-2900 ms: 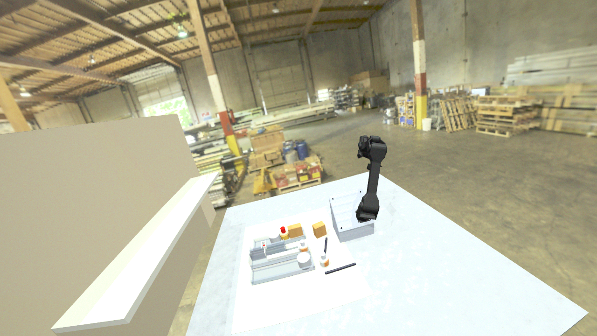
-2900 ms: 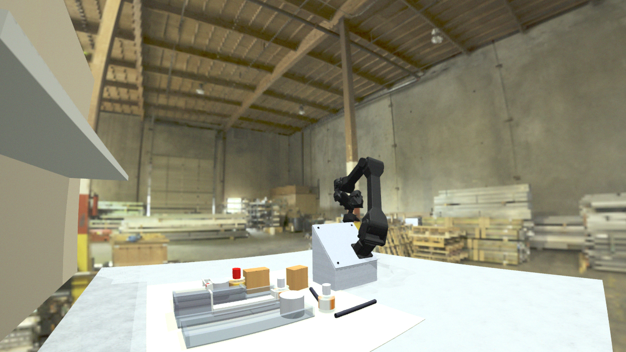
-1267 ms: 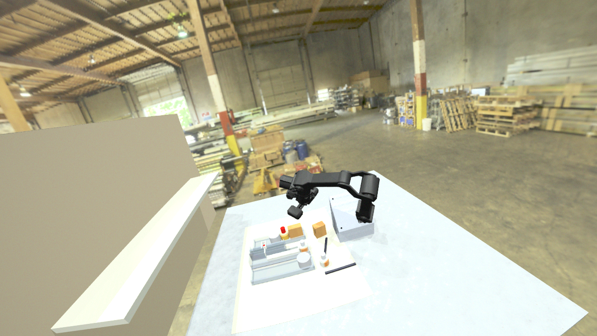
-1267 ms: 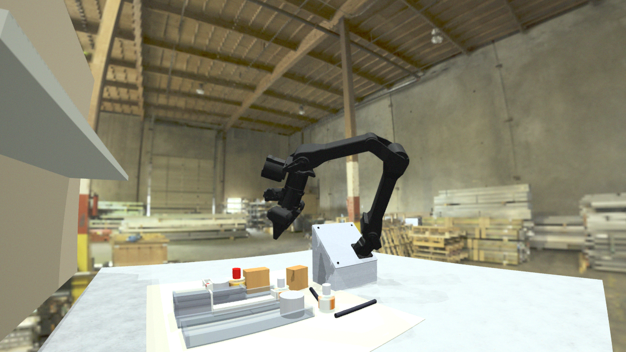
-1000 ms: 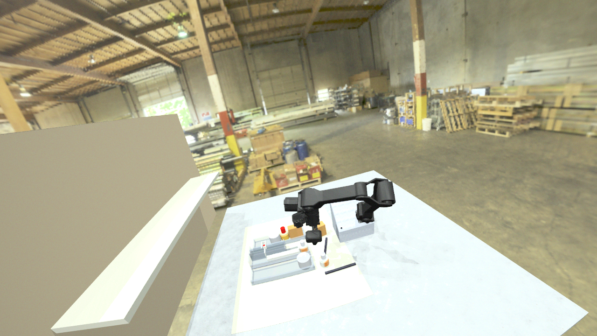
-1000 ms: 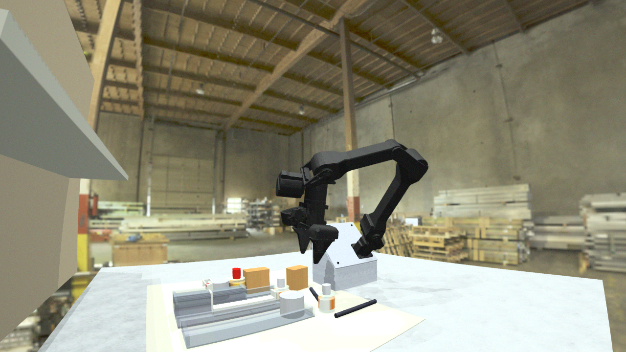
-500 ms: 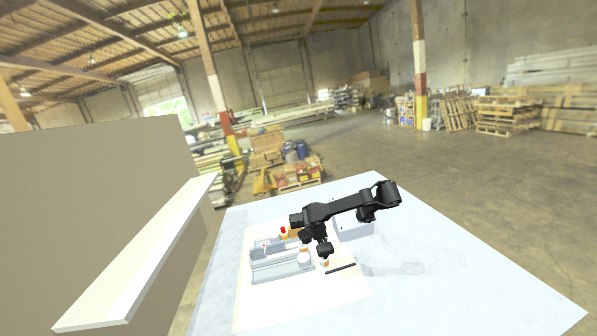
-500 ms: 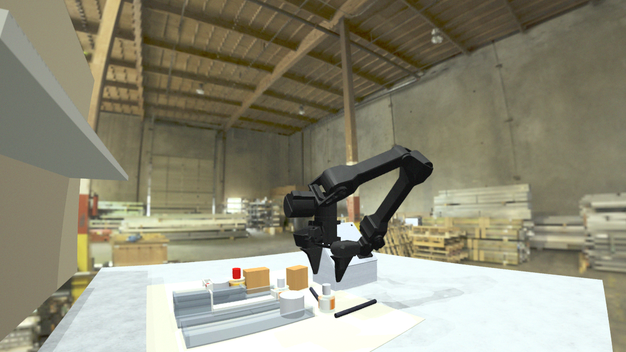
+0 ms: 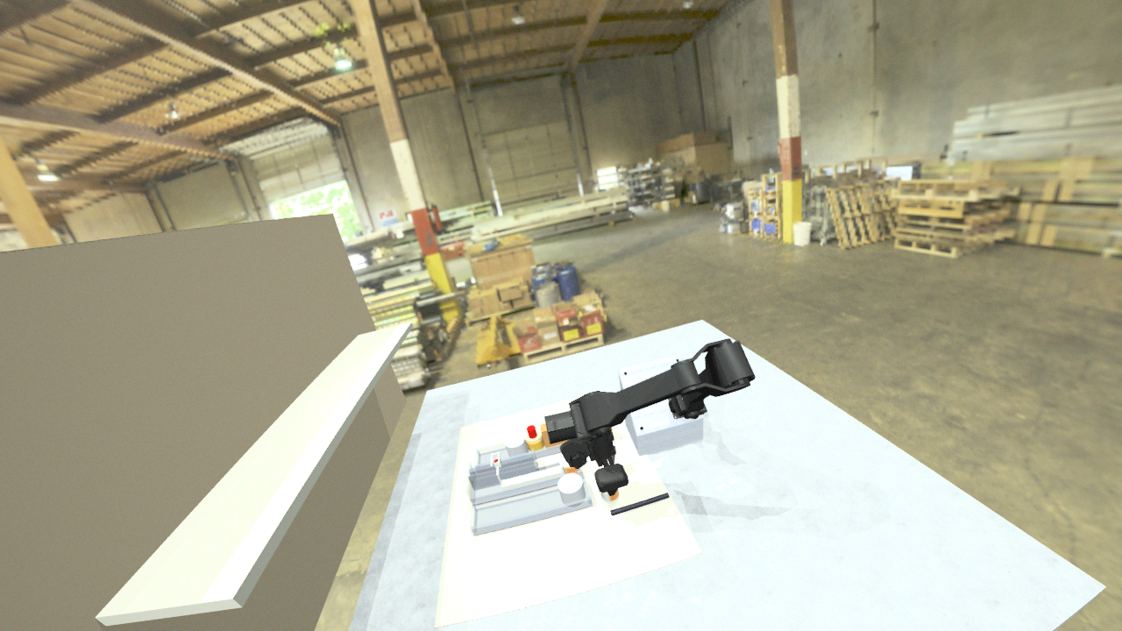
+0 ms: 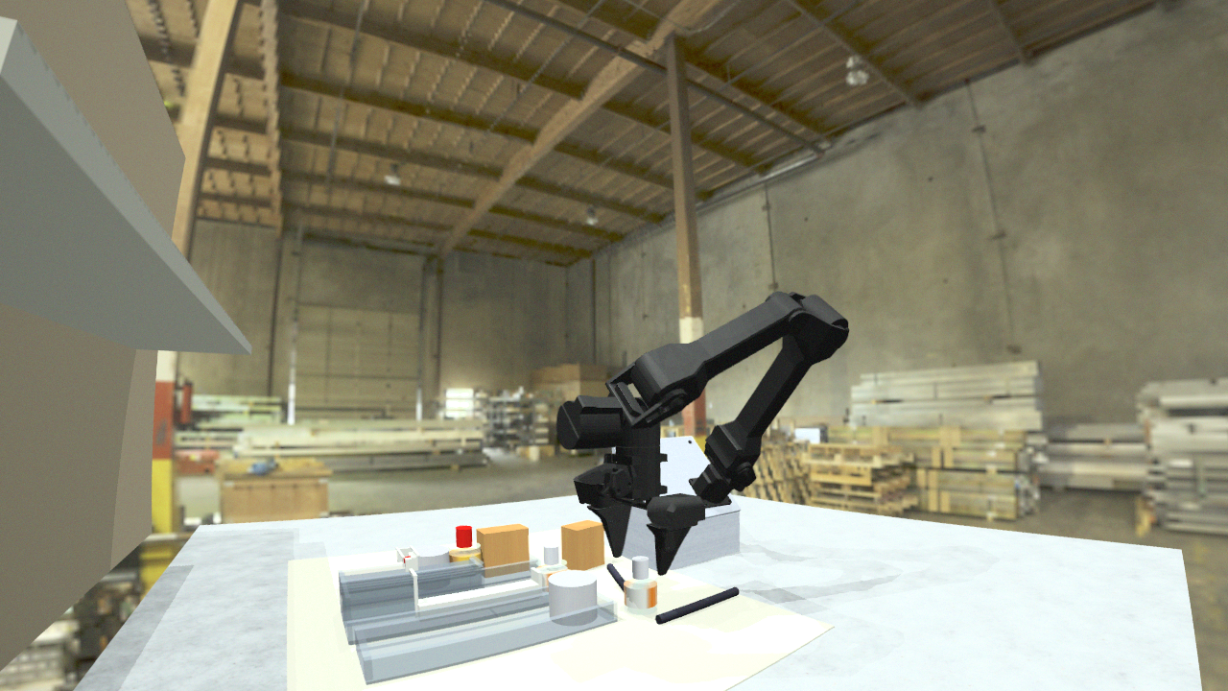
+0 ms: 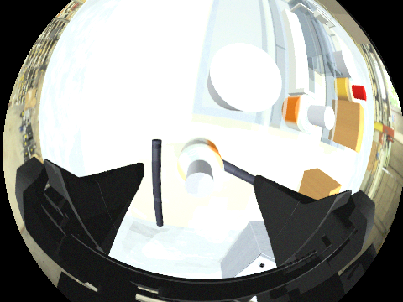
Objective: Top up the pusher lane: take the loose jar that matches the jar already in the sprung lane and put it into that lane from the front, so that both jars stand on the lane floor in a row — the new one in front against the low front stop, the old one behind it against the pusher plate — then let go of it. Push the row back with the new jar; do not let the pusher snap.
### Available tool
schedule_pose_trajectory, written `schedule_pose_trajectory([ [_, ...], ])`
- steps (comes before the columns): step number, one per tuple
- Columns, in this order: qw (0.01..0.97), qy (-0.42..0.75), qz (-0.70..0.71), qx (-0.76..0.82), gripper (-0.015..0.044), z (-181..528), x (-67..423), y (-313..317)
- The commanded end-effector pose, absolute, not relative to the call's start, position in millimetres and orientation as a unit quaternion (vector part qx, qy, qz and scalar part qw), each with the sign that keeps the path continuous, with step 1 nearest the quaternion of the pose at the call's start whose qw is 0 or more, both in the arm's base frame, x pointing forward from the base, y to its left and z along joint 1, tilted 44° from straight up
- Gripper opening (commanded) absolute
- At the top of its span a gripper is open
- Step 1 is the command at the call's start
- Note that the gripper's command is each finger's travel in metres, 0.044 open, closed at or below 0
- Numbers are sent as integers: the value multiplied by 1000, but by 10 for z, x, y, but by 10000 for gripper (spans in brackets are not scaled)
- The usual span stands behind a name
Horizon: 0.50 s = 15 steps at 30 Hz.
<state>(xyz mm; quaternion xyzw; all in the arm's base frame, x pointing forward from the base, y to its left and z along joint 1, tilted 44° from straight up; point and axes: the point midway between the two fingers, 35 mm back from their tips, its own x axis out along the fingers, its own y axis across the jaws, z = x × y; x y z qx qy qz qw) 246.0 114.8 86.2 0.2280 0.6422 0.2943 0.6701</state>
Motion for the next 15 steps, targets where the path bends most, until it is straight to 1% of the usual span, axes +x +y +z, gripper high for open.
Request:
schedule_pose_trajectory([
  [1, 666, 646, 294, 230, 440, 800, 2432, 1196],
  [15, 666, 646, 295, 231, 440, 638, 2428, 1354],
])
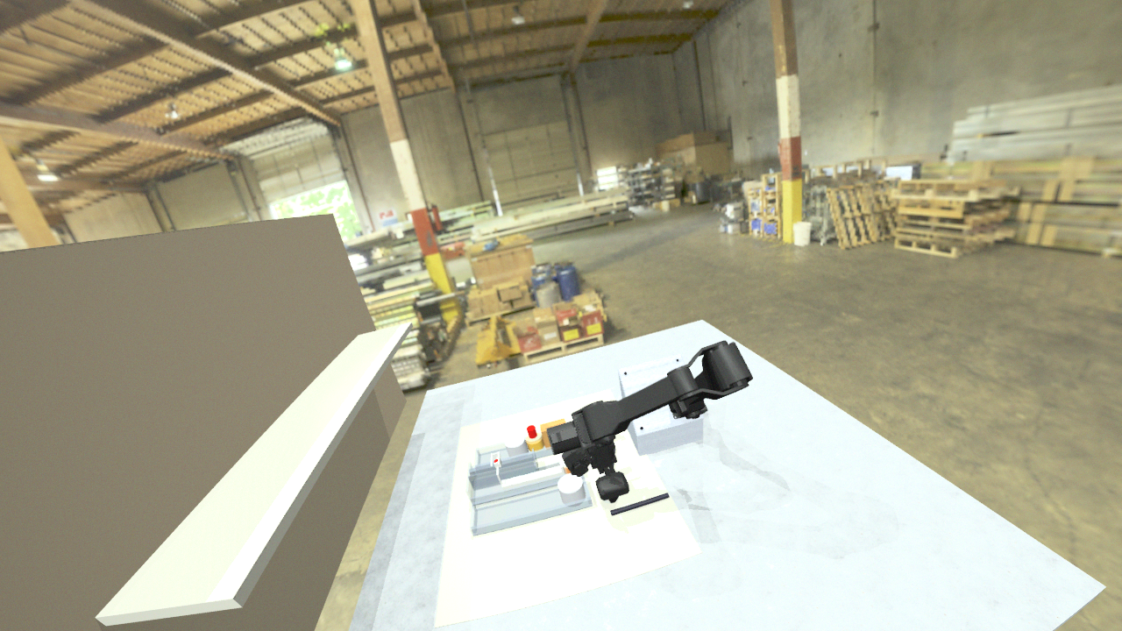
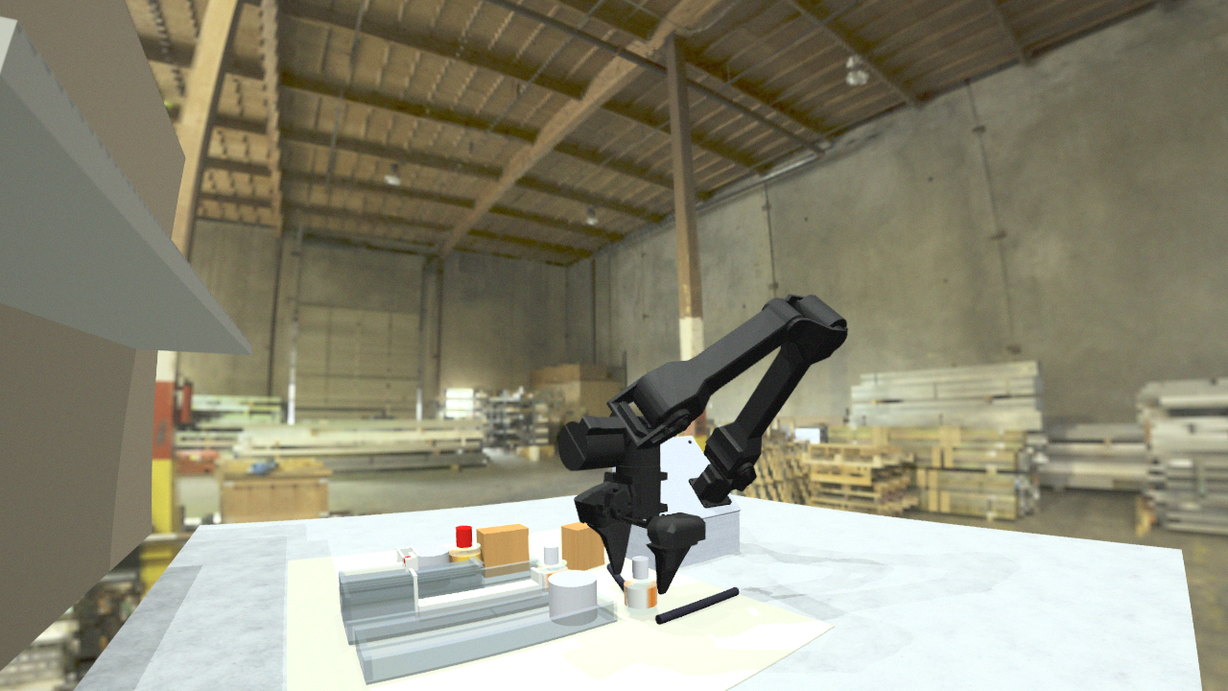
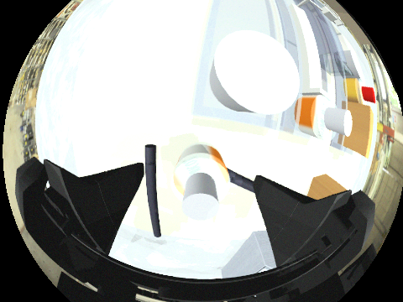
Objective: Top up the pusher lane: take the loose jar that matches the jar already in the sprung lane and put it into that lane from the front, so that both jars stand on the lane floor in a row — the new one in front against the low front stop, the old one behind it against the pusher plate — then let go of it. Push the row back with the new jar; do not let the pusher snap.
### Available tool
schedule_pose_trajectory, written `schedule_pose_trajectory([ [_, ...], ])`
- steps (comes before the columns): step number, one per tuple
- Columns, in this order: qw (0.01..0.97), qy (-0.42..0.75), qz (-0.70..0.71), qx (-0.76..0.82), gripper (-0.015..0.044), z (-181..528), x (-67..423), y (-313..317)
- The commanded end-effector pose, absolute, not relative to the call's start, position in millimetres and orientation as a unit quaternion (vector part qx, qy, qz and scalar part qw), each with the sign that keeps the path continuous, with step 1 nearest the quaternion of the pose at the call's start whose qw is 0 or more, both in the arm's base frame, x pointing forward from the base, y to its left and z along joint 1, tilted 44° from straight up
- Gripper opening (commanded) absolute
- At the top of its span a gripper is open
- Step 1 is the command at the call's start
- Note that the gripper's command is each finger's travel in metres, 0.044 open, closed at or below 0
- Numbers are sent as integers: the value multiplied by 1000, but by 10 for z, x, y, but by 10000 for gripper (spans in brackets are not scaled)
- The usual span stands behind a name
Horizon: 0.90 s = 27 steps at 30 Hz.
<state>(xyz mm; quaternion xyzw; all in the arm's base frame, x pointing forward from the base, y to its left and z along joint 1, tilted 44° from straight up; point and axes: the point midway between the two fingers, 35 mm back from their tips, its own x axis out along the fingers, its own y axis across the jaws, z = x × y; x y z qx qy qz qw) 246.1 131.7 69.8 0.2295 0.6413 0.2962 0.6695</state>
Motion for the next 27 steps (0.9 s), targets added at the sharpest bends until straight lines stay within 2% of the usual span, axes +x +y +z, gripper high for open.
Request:
schedule_pose_trajectory([
  [1, 666, 646, 295, 231, 440, 627, 2426, 1366],
  [4, 666, 646, 295, 231, 440, 611, 2424, 1382],
  [13, 666, 646, 295, 231, 204, 611, 2424, 1382],
  [20, 666, 646, 295, 231, 157, 611, 2424, 1382],
  [26, 669, 644, 293, 228, 0, 690, 2465, 1305],
  [27, 669, 644, 292, 228, 0, 719, 2475, 1269],
])
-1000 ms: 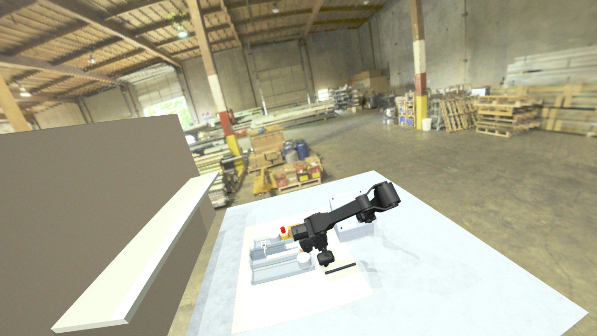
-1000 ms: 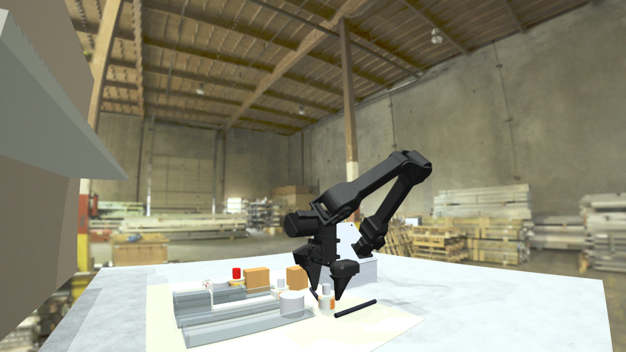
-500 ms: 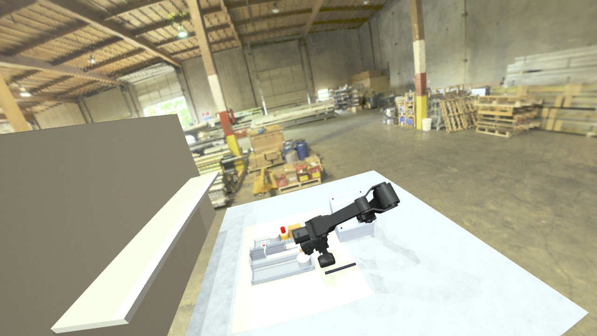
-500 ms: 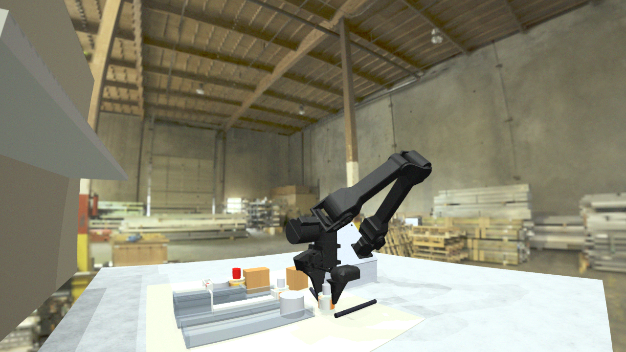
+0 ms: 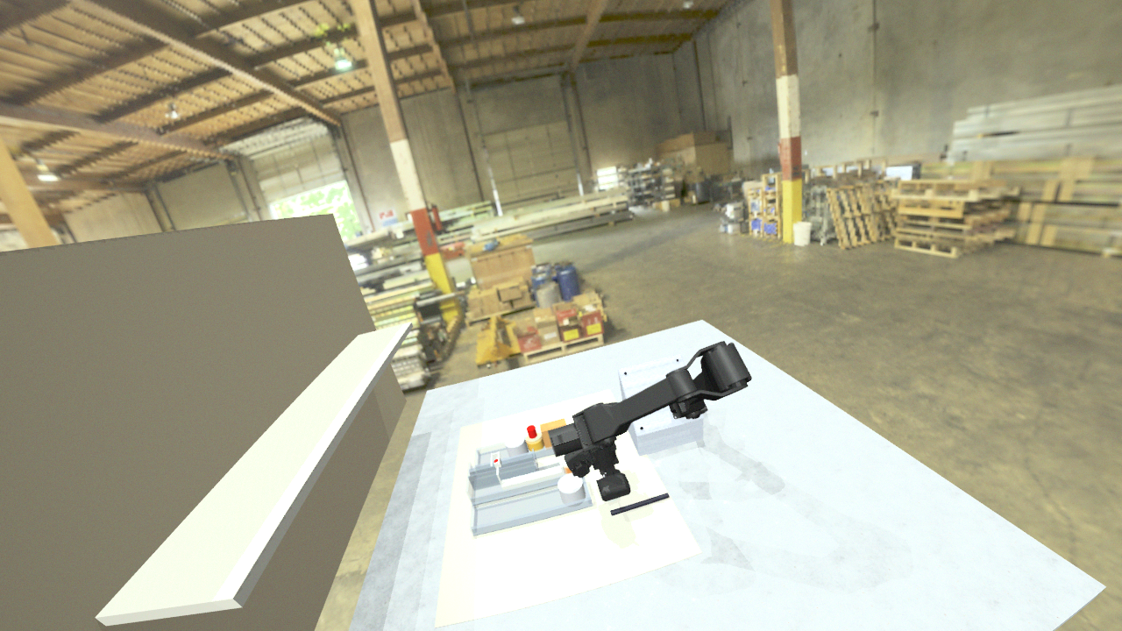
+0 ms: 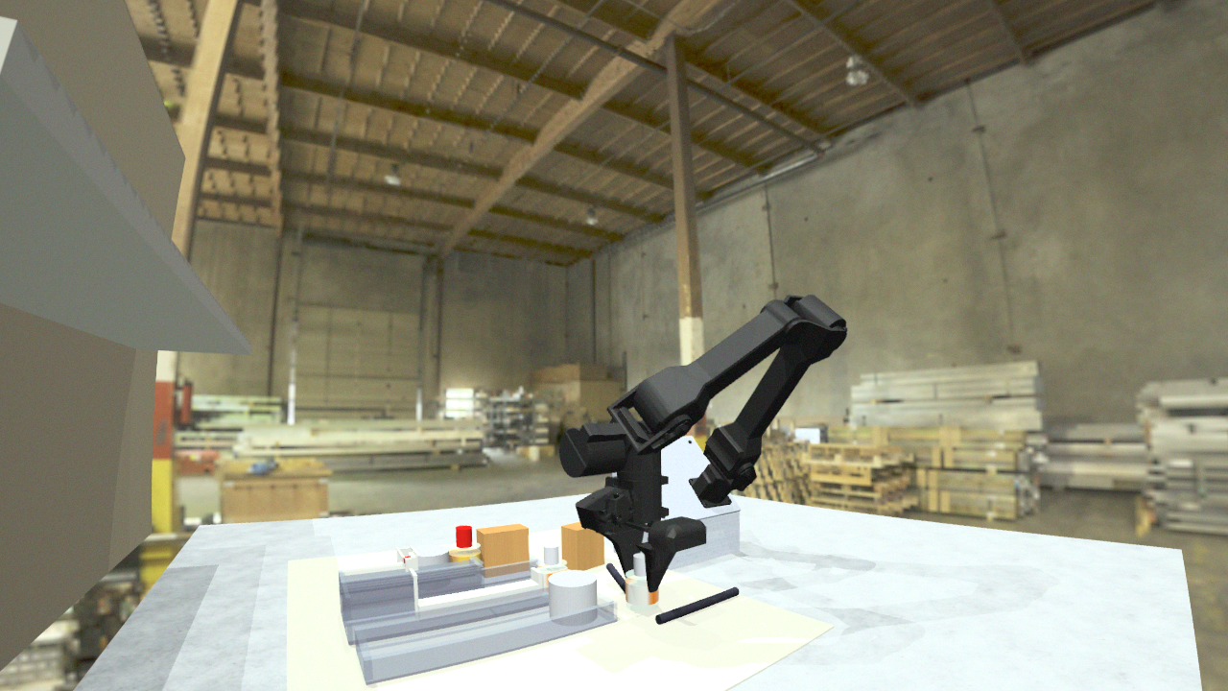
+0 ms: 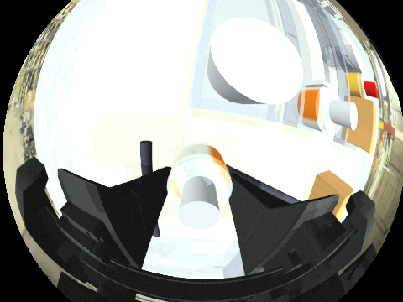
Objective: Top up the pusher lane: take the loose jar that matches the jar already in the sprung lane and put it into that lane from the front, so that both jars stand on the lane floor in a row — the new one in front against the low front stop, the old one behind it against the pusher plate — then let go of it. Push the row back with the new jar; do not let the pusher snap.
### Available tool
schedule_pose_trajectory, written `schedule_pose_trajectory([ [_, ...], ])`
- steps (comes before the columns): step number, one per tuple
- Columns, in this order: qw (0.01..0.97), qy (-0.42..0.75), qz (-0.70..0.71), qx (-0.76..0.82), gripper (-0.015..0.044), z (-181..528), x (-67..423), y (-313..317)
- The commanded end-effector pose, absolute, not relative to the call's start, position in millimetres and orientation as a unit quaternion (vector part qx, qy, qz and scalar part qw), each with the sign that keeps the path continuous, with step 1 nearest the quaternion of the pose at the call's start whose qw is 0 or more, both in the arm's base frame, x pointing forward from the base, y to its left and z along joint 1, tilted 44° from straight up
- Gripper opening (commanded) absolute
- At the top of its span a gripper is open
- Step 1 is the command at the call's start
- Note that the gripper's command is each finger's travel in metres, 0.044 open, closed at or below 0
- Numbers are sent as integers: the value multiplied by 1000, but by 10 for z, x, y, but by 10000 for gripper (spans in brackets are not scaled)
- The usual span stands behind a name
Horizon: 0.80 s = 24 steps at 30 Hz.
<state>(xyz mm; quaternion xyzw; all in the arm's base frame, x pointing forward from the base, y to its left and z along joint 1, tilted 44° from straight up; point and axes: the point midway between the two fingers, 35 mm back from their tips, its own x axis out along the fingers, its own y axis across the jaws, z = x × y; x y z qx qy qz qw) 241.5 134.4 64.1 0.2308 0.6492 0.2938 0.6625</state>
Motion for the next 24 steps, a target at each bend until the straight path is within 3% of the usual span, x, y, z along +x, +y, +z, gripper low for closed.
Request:
schedule_pose_trajectory([
  [1, 669, 645, 292, 227, 0, 748, 2481, 1229],
  [17, 666, 647, 293, 229, 0, 1323, 2418, 597],
  [24, 666, 647, 292, 229, 0, 1207, 2485, 547],
])
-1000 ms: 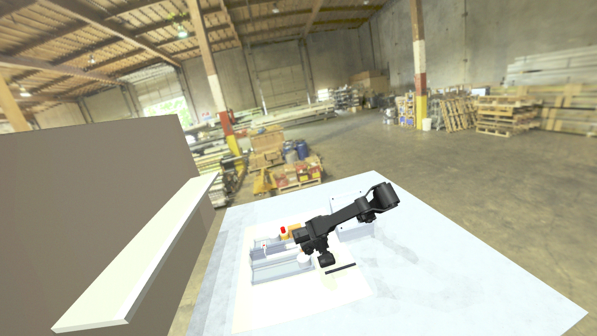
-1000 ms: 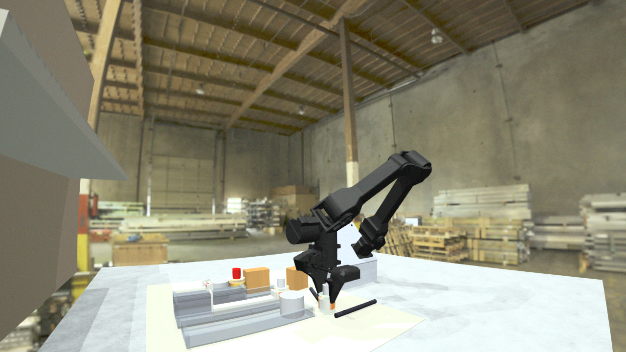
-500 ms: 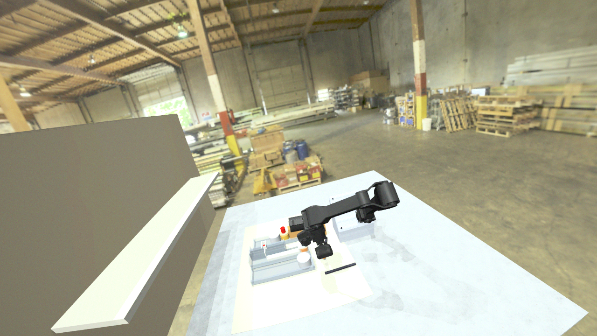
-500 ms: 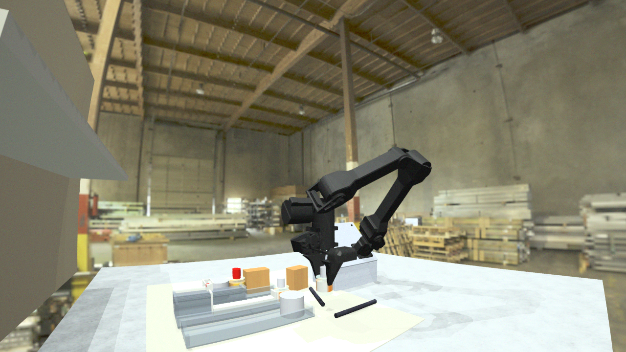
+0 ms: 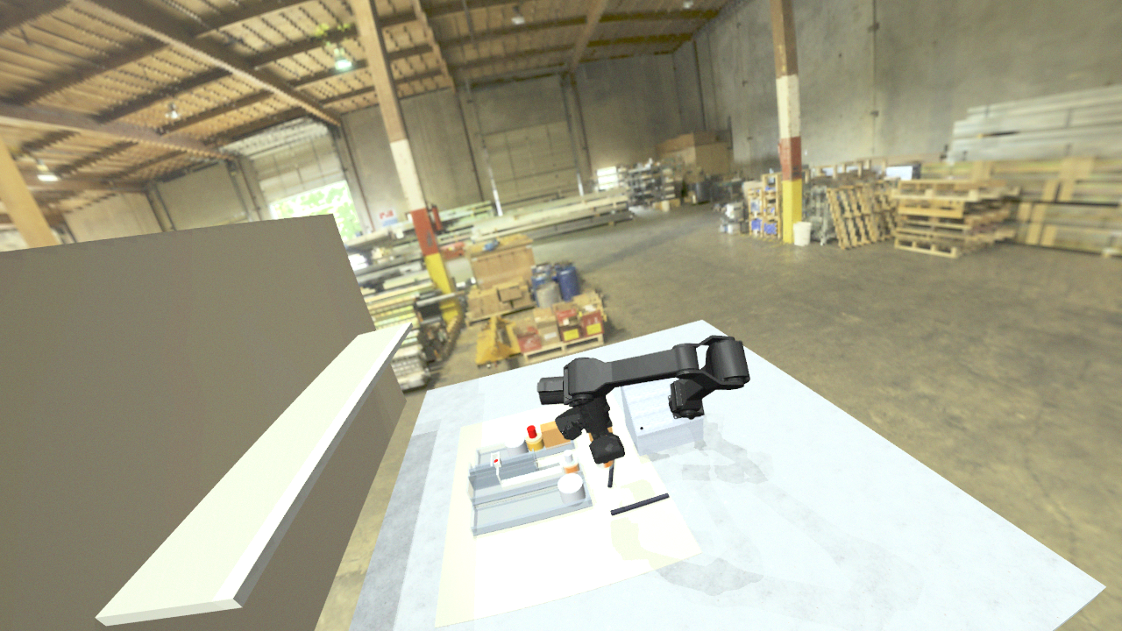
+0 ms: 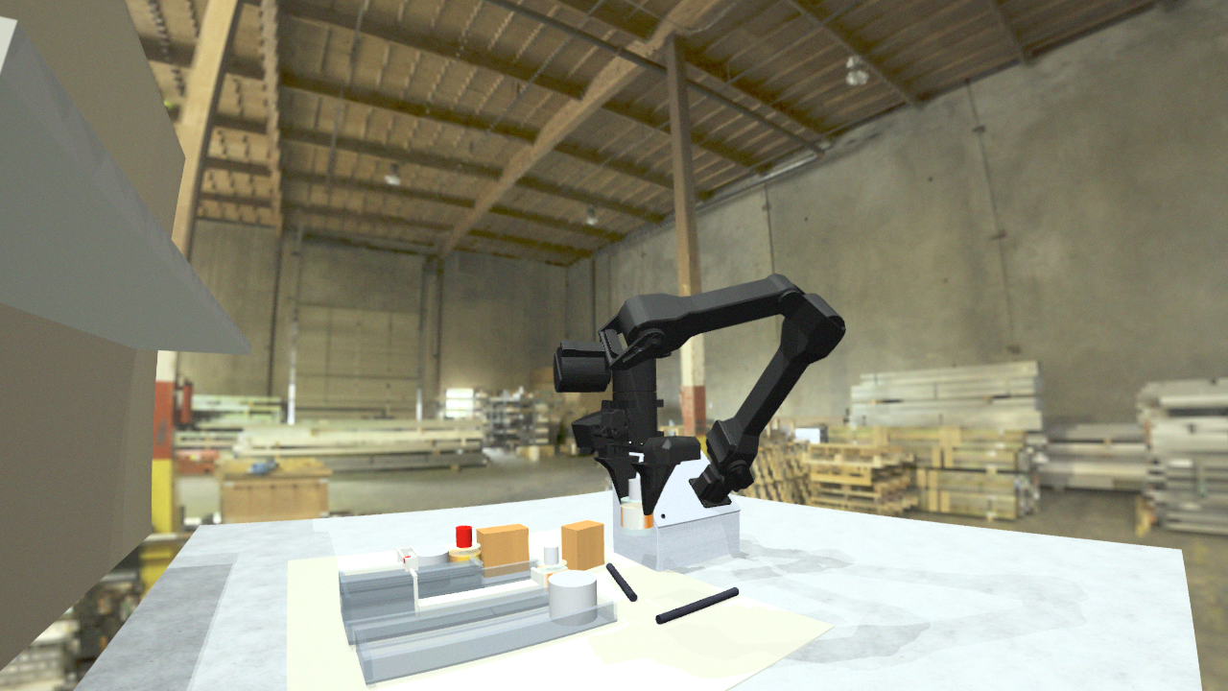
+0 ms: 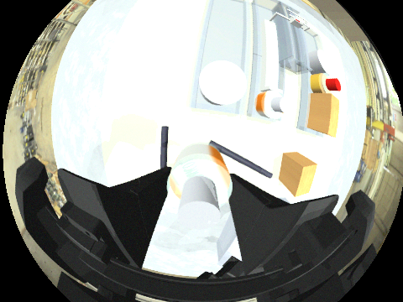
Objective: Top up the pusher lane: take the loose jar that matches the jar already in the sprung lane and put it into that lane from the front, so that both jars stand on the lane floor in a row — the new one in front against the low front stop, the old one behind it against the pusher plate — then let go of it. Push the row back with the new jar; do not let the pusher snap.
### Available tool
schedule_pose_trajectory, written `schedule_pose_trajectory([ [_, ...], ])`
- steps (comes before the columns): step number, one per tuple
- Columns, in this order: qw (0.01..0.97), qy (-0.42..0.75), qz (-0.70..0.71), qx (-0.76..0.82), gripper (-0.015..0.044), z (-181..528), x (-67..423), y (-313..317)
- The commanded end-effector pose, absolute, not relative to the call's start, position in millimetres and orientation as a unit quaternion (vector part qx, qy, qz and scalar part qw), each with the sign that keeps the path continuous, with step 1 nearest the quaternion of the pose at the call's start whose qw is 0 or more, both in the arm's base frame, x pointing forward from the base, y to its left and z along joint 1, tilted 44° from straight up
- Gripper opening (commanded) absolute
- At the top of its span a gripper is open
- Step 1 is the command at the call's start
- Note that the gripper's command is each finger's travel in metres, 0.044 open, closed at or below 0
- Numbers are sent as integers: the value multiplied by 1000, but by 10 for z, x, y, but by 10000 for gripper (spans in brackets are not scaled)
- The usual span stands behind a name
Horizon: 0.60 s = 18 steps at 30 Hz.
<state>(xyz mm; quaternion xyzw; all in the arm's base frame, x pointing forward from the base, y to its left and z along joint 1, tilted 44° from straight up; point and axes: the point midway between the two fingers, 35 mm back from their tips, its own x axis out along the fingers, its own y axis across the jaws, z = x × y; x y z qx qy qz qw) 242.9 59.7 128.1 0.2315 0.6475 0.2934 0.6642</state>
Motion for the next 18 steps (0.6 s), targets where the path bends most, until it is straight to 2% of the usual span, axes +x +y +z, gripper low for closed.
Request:
schedule_pose_trajectory([
  [1, 666, 647, 292, 229, 0, 1157, 2510, 529],
  [18, 666, 647, 291, 230, 0, 291, 2766, 250],
])
